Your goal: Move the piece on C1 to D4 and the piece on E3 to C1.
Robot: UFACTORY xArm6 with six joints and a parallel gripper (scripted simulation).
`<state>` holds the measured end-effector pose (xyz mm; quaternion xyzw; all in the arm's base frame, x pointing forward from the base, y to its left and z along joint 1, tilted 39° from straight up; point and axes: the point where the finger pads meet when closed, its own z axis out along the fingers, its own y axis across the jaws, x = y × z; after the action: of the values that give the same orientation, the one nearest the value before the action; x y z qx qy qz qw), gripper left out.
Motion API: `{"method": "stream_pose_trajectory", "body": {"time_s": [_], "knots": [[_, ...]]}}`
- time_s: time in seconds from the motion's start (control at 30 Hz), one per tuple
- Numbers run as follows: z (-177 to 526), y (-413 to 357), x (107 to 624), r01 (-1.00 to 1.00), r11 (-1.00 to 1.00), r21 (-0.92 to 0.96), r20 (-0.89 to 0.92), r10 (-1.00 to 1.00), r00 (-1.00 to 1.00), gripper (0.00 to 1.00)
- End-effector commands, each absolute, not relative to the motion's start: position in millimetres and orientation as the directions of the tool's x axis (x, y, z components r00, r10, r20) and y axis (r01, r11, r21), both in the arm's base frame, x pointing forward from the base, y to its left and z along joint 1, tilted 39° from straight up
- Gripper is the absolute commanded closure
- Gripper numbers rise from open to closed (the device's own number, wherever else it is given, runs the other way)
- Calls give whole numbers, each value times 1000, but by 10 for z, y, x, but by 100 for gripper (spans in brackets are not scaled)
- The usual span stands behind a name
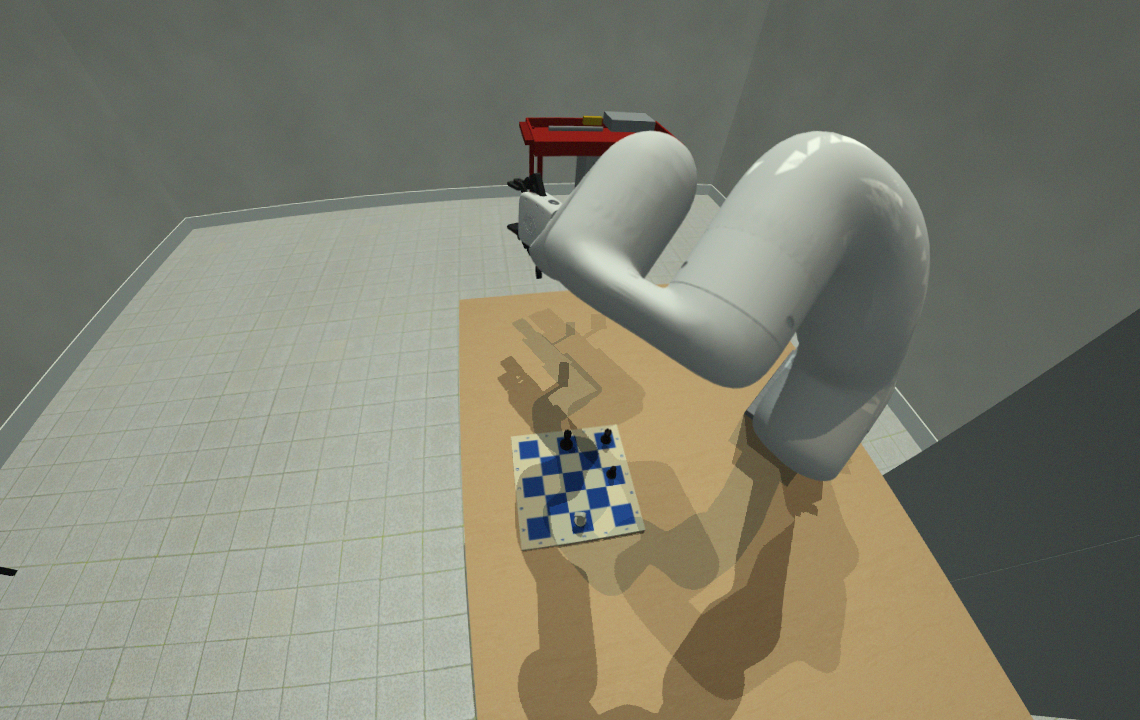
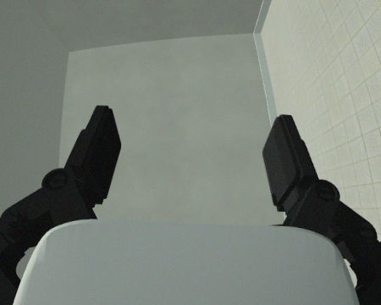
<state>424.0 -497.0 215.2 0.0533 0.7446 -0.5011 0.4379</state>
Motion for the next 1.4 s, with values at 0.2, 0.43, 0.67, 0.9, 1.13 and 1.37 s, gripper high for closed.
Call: {"method": "stream_pose_trajectory", "body": {"time_s": [0.2,0.43,0.67,0.9,1.13,1.37], "knots": [[2172,-4980,4238,520,490,-700,-706,-361,-610,0],[2172,-4980,4238,520,490,-700,-706,-361,-610,0],[2173,-4962,4237,517,489,-703,-703,-362,-612,0],[2184,-4666,4200,464,471,-750,-649,-390,-653,0],[2202,-4181,4137,371,438,-819,-554,-431,-713,0],[2218,-3801,4090,294,409,-864,-473,-460,-751,0]]}}
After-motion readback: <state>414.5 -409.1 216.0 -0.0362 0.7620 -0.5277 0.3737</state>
